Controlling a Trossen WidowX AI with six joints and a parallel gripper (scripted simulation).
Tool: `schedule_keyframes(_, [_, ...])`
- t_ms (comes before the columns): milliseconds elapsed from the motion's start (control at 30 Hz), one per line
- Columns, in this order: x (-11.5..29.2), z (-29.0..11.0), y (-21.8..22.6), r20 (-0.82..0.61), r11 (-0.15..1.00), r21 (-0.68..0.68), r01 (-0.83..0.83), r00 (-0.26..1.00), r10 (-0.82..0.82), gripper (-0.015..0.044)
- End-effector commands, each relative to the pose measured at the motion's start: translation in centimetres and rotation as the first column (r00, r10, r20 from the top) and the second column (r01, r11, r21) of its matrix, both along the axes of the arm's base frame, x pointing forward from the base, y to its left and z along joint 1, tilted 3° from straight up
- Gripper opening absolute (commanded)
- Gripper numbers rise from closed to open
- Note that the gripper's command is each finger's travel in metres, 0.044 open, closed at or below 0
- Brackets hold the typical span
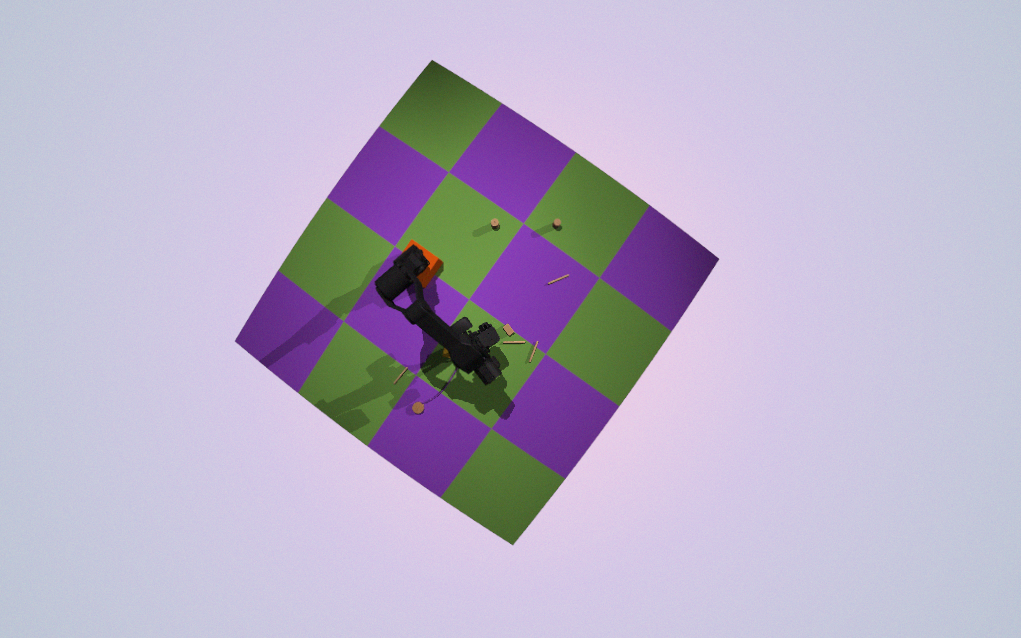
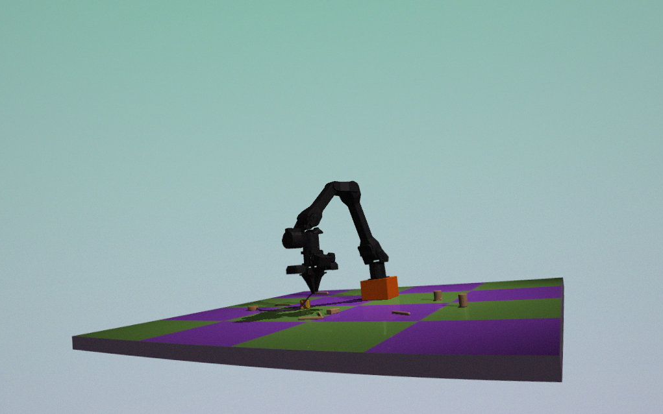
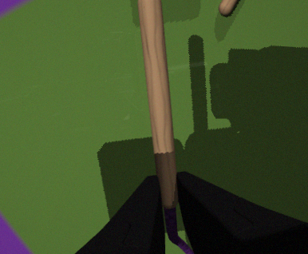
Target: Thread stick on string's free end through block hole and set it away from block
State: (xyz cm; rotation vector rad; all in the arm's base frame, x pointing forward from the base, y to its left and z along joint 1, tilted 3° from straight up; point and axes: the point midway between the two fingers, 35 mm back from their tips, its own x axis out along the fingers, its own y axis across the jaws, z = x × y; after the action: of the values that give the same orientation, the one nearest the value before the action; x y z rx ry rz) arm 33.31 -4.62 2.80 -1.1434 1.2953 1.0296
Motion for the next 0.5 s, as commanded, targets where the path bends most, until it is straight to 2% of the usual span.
schedule_keyframes(0, [0.21,0.01,-0.26,0.004,0.991,0.006,0.134,0.991,-0.134,0.0])
schedule_keyframes(233, [0.66,0.1,-0.72,0.017,0.925,0.017,0.381,0.924,-0.381,0.0])
schedule_keyframes(467, [1.13,0.19,-1.26,0.028,0.797,0.032,0.603,0.796,-0.604,0.0])
